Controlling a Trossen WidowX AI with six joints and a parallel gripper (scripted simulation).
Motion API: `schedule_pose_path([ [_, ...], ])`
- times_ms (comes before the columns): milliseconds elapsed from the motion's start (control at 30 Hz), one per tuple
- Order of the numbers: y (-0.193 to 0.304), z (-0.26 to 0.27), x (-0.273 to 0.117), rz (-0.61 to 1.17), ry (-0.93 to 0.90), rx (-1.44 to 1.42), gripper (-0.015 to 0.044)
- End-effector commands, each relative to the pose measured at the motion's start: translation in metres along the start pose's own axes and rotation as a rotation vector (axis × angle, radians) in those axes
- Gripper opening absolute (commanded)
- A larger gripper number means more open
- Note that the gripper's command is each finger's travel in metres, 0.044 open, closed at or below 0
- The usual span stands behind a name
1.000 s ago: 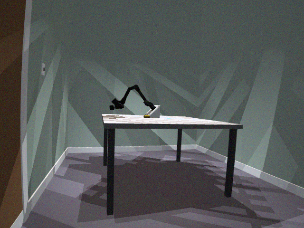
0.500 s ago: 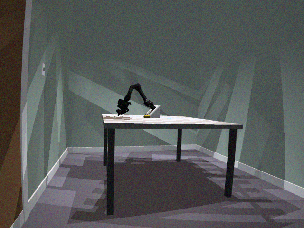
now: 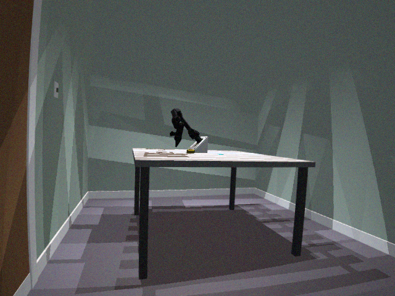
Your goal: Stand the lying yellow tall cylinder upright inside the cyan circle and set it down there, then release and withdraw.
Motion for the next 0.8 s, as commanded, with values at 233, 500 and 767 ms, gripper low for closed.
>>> schedule_pose_path([
  [233,0.071,-0.053,-0.074,0.181,-0.062,-0.396,0.0309],
  [500,0.078,-0.062,-0.076,0.197,-0.068,-0.453,0.0309],
  [767,0.096,-0.059,0.017,0.193,-0.072,-0.451,0.0309],
])
Point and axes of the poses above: the point midway between the two fingers, 35 mm back from their tips, its own x axis out along the fingers, its own z axis across the jaws, y = z × x, the point moved 5 cm from there along -x, back along the fingers, and after that the axes turned 13 degrees about x, right-handed, at the moved point
